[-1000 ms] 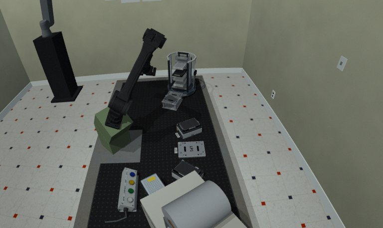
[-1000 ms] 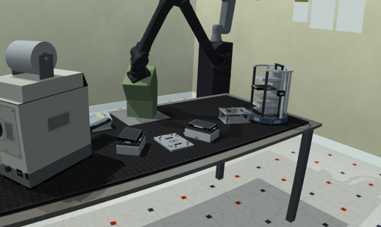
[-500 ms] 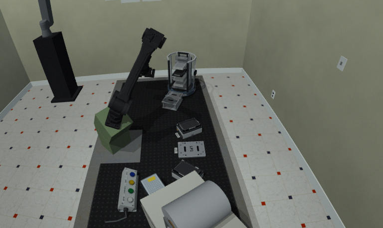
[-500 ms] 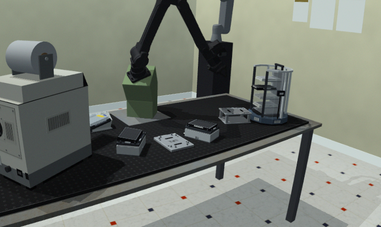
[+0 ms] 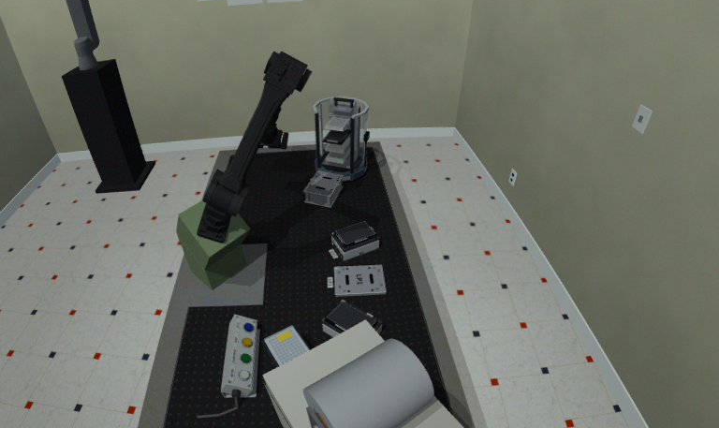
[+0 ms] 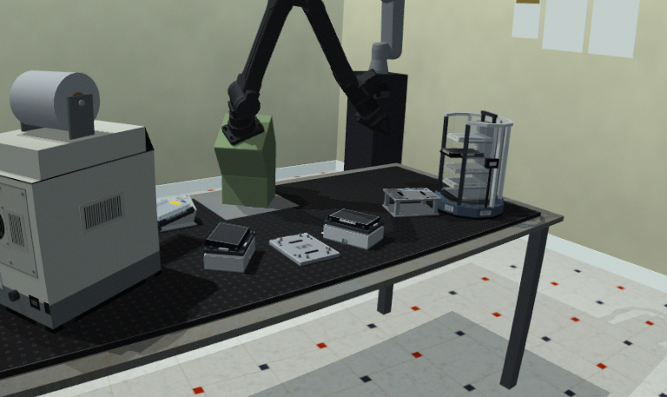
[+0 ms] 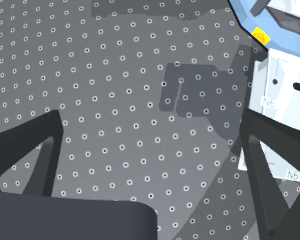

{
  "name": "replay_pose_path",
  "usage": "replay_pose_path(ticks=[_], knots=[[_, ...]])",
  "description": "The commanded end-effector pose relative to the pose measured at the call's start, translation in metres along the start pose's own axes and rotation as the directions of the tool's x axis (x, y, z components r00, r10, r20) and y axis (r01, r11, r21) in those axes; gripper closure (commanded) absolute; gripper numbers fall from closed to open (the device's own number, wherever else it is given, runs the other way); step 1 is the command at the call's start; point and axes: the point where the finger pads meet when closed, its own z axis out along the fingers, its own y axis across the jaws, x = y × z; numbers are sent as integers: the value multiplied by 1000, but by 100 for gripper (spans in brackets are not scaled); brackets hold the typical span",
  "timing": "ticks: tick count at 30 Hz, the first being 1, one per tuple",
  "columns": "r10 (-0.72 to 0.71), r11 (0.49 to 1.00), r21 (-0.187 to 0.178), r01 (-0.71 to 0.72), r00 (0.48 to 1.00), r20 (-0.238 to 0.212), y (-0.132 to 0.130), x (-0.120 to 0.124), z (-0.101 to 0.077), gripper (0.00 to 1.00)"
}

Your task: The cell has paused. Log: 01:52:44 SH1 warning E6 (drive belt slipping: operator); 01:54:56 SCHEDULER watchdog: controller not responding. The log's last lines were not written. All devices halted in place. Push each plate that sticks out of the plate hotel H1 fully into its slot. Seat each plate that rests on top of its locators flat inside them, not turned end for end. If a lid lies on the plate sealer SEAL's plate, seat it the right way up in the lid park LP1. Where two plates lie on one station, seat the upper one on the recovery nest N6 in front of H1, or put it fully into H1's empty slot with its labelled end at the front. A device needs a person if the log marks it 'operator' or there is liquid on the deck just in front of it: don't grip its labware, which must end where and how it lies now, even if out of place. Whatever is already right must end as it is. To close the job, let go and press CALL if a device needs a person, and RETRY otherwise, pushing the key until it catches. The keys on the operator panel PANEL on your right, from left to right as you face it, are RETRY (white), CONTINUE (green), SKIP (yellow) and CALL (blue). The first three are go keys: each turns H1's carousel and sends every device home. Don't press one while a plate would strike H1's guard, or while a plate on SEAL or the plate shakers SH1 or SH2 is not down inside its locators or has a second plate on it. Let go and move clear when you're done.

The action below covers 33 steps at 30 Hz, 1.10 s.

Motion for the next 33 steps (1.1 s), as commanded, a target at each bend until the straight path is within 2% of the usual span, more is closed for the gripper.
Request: replay_pose_path(ticks=[1, 3, 17, 18, 19, 21, 24, 26, 29, 30, 32, 33], knots=[[19, 1000, 4, -19, 1000, 1, 2, 7, 1, 0], [26, 1000, 10, -26, 999, 27, -3, -1, -9, 0], [15, 1000, 6, -15, 999, 32, 5, 15, -26, 0], [39, 999, 13, -39, 999, -11, 2, 26, -27, 0], [88, 996, 30, -87, 996, -29, -11, 31, -25, 0], [145, 988, 52, -144, 989, -14, -26, 13, -27, 0], [133, 991, 41, -131, 990, -40, -34, 31, -32, 0], [111, 993, 40, -109, 993, -41, -43, 31, -35, 0], [237, 969, 85, -233, 971, -37, -67, 12, -39, 0], [251, 965, 90, -247, 967, -42, -72, 14, -41, 0], [235, 970, 77, -229, 969, -82, -69, 43, -45, 0], [235, 970, 77, -229, 969, -82, -69, 43, -45, 0]])
